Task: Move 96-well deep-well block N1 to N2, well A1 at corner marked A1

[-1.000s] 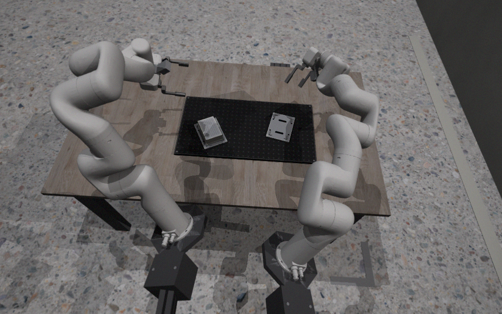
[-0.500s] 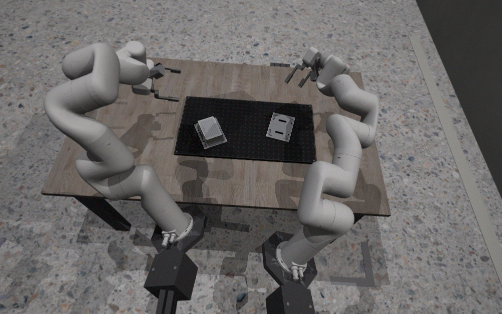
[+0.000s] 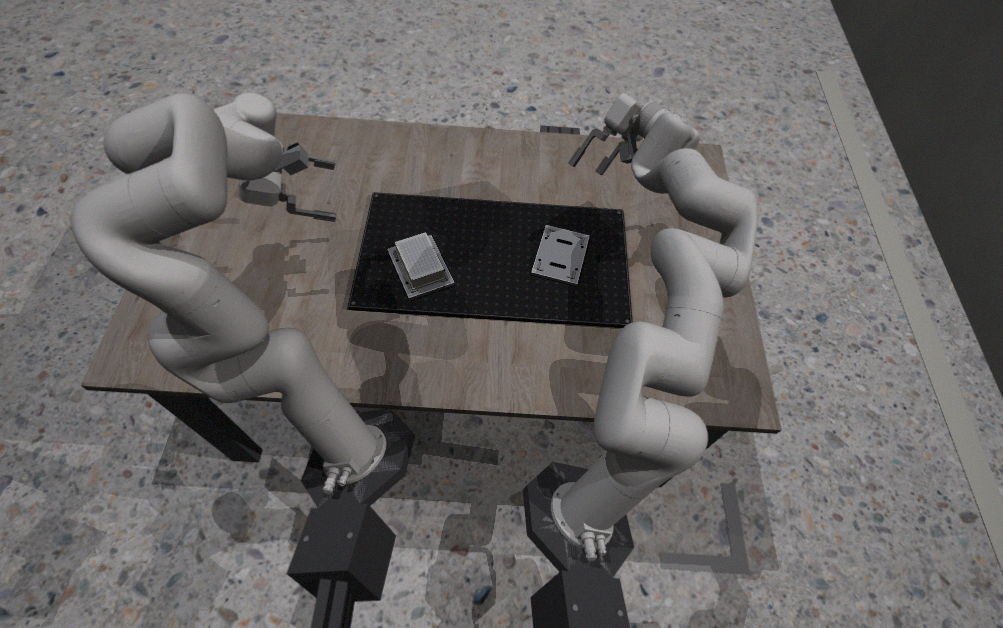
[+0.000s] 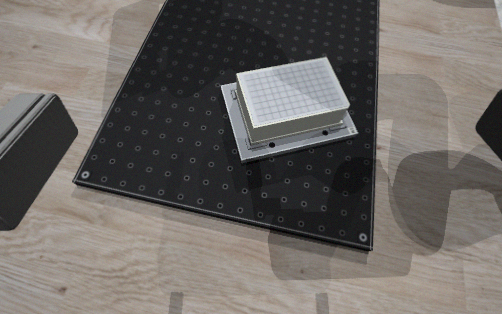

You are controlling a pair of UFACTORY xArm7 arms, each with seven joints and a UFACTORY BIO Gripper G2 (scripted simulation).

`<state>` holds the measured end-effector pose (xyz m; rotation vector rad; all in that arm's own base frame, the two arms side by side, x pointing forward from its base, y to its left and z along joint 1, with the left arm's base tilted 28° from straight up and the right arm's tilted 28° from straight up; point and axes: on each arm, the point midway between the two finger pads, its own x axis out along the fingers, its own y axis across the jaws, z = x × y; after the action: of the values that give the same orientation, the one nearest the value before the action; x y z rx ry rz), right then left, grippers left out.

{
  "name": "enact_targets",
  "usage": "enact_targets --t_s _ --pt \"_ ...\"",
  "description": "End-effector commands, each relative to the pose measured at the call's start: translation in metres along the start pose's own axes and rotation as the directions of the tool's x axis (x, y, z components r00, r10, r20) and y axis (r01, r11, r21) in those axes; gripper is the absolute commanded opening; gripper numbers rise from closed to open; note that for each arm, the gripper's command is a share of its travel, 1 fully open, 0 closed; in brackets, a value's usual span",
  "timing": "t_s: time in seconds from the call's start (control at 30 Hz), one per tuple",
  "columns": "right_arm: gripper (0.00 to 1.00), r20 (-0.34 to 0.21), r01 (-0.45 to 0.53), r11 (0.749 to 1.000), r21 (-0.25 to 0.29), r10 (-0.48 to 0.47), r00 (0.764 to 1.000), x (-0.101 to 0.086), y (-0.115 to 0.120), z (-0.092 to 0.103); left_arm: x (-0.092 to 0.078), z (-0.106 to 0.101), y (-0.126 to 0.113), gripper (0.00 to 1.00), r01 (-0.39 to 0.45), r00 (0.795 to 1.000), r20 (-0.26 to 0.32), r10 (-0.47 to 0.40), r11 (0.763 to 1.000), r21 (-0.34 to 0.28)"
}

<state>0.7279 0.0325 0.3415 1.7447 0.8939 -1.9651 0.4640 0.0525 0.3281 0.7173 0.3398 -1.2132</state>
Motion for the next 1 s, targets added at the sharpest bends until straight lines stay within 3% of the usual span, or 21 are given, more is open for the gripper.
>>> enact_targets --t_s 0.0,0.13,0.2,0.43,0.7,0.77,0.97 --pt "1.0 -0.004 -0.004 1.0 -0.003 0.004 1.0 -0.003 -0.002 -0.001 -0.019 -0.01 -0.016 1.0 -0.033 0.998 -0.058 0.03 0.998 -0.049" --pt "1.0 -0.004 -0.004 1.0 -0.003 0.004 1.0 -0.003 -0.002 -0.001 -0.038 -0.022 -0.035 1.0 -0.07 0.991 -0.12 0.058 0.992 -0.102" --pt "1.0 -0.004 -0.004 1.0 -0.003 0.004 1.0 -0.003 -0.002 -0.001 -0.038 -0.022 -0.035 1.0 -0.07 0.991 -0.12 0.058 0.992 -0.102" --pt "1.0 -0.004 -0.004 1.0 -0.003 0.004 1.0 -0.003 -0.002 -0.001 -0.072 -0.043 -0.071 1.0 -0.15 0.965 -0.24 0.102 0.97 -0.189" --pt "1.0 -0.004 -0.004 1.0 -0.003 0.004 1.0 -0.003 -0.002 -0.001 -0.112 -0.064 -0.118 1.0 -0.26 0.911 -0.388 0.142 0.926 -0.273" --pt "1.0 -0.004 -0.004 1.0 -0.003 0.004 1.0 -0.003 -0.002 -0.001 -0.112 -0.064 -0.118 1.0 -0.26 0.911 -0.388 0.142 0.926 -0.273" --pt "1.0 -0.004 -0.004 1.0 -0.003 0.004 1.0 -0.003 -0.002 -0.001 -0.141 -0.077 -0.156 1.0 -0.351 0.852 -0.498 0.159 0.881 -0.318"
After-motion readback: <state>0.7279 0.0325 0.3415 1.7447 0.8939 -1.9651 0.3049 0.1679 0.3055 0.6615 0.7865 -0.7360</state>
